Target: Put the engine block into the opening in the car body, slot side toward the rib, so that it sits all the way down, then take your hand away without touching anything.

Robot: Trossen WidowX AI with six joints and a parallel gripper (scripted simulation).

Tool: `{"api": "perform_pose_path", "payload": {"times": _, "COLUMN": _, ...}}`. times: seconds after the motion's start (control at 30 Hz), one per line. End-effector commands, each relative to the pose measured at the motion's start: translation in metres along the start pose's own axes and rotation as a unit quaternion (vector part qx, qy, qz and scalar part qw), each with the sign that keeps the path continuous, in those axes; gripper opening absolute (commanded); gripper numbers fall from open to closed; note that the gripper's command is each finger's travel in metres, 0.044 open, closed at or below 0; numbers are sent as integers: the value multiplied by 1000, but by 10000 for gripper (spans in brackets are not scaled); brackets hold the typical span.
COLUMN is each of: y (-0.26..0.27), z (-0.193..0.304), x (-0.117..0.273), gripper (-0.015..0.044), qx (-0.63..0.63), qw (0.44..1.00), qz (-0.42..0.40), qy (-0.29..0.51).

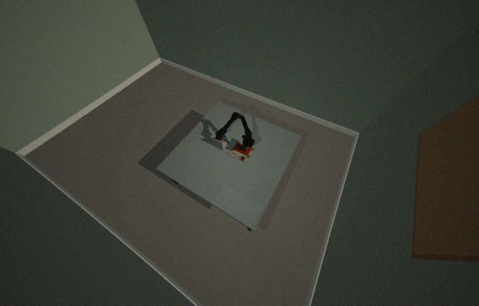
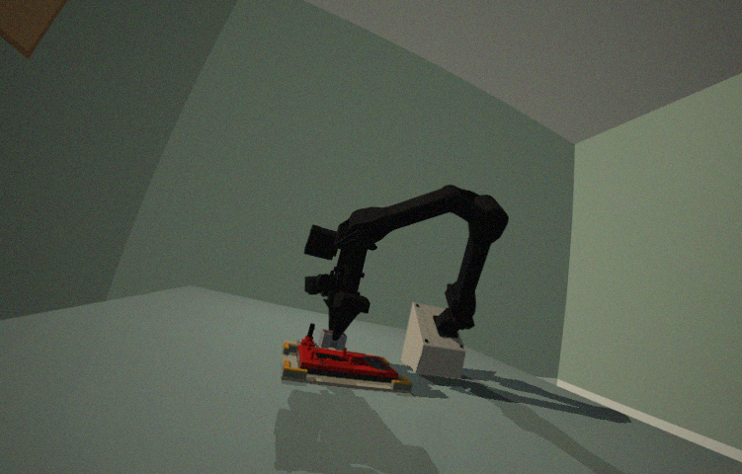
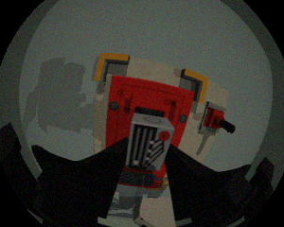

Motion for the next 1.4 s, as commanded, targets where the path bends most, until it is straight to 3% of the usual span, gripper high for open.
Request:
{"api": "perform_pose_path", "payload": {"times": 0.0, "y": 0, "z": 0, "x": 0, "gripper": 159, "qx": -4, "qw": 1000, "qz": -2, "qy": -1}}
{"api": "perform_pose_path", "payload": {"times": 1.37, "y": 1, "z": 0, "x": -4, "gripper": 159, "qx": -12, "qw": 1000, "qz": -2, "qy": -1}}
Point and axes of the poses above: the point midway between the two fingers, 35 mm back from their tips, its own x axis back along the fingers, its own y axis across the jaws, z = x × y, the point moved 10 cm from there along x, back along the fingers, and after that the axes turned 12 degrees about x, right-handed, at the moved point
